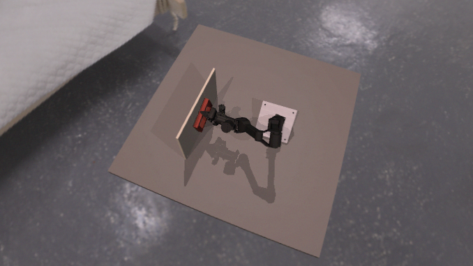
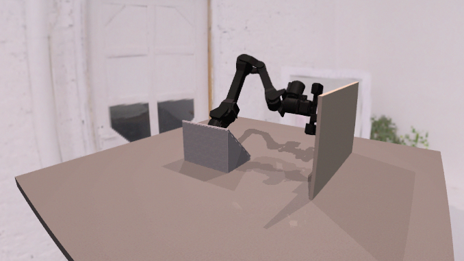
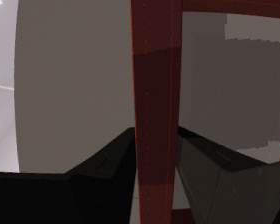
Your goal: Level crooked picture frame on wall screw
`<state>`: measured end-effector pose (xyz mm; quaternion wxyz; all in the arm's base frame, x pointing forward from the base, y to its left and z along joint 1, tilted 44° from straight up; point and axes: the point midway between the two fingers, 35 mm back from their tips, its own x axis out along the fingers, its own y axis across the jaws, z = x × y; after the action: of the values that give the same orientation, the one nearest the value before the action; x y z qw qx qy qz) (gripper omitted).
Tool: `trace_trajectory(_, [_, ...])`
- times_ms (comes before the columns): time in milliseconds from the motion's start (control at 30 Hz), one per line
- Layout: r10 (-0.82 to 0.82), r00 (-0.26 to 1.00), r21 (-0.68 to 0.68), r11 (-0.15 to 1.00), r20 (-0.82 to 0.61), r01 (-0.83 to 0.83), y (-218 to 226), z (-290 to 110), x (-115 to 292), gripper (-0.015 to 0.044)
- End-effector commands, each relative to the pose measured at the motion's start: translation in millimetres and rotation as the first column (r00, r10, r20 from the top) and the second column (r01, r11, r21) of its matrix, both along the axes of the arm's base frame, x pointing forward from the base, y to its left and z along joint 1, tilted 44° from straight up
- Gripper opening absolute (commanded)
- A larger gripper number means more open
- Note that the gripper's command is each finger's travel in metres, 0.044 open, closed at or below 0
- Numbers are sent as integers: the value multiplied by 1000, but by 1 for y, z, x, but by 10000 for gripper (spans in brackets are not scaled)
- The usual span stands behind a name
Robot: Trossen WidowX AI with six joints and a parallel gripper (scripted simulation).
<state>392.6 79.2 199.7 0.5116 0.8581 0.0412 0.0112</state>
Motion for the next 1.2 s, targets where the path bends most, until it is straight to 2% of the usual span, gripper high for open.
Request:
trace_trajectory(0, [0, 1000, 49, 999, -3, 1, 0, 0, 0, 0])
trace_trajectory(1167, [-2, 1000, 232, 973, -17, 6, -2, 1, 0, 0])
